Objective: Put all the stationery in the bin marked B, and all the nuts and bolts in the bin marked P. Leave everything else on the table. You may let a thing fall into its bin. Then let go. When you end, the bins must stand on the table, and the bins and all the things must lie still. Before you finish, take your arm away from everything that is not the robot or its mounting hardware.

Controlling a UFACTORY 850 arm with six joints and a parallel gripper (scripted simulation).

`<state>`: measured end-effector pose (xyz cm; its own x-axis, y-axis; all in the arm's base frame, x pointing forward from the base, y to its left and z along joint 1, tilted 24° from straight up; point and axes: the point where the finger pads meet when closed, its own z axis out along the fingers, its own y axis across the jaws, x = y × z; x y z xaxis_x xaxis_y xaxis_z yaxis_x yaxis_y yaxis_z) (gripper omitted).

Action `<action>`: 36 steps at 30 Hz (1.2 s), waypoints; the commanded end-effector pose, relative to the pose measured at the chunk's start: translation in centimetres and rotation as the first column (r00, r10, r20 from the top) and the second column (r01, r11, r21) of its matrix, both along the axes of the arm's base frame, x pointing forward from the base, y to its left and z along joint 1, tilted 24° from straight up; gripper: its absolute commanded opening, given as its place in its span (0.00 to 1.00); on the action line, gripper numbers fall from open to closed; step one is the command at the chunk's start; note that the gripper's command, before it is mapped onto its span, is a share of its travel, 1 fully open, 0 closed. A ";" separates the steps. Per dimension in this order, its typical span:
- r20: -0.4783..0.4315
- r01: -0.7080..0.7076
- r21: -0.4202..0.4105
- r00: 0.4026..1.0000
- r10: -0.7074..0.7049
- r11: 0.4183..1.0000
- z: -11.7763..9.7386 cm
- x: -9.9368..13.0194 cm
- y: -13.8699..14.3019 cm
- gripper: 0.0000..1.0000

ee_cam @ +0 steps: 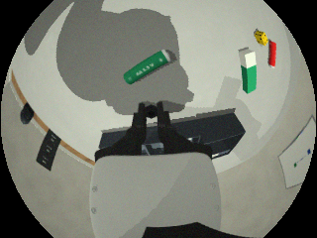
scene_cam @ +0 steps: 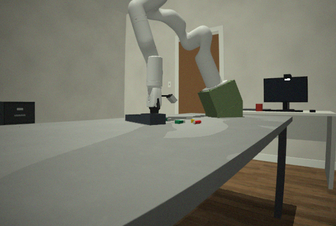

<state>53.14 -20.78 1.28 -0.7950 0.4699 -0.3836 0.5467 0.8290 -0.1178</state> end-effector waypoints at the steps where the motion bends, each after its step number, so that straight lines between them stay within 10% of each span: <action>1: 0.001 0.000 0.000 1.000 0.000 1.000 0.1 0.1 0.0 0.00; 36: 0.001 0.000 0.000 1.000 0.000 1.000 5.5 -1.5 1.8 0.00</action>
<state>51.56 -18.96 6.75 -0.7951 0.4697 -0.3836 0.5466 0.8291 -0.1177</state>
